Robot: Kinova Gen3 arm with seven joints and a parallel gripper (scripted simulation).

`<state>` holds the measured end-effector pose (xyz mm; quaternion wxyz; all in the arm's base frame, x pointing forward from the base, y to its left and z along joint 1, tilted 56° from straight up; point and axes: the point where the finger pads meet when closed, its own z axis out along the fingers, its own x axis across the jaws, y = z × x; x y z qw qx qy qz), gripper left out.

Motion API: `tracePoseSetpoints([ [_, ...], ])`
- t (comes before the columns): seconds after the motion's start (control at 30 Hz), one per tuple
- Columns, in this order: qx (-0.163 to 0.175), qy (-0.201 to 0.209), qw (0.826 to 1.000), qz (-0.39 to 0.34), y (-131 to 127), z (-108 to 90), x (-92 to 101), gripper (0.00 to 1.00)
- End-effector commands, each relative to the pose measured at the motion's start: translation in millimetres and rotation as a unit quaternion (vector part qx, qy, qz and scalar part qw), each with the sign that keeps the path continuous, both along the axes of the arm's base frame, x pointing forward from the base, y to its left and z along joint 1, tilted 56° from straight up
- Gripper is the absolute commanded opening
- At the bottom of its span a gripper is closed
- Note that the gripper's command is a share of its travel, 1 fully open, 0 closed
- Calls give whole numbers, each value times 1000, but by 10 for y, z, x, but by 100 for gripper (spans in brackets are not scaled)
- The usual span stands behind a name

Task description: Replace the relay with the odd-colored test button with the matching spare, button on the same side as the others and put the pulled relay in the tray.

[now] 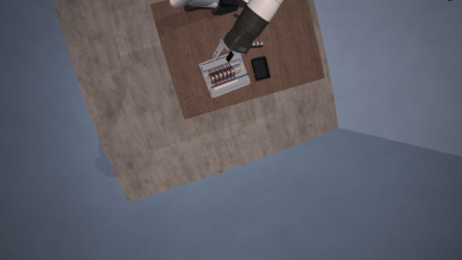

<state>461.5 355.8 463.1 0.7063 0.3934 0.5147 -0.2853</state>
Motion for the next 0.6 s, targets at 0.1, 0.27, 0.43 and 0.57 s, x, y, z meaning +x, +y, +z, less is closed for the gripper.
tracePoseSetpoints([
  [0.1,6,1,1000,-17,-3,-14,-21,100],
  [0.27,11,1,1000,-28,-3,-23,-31,100],
  [0.43,14,1,999,-35,-3,-28,-38,100],
  [0.57,5,0,1000,-10,-6,-6,-18,100],
])
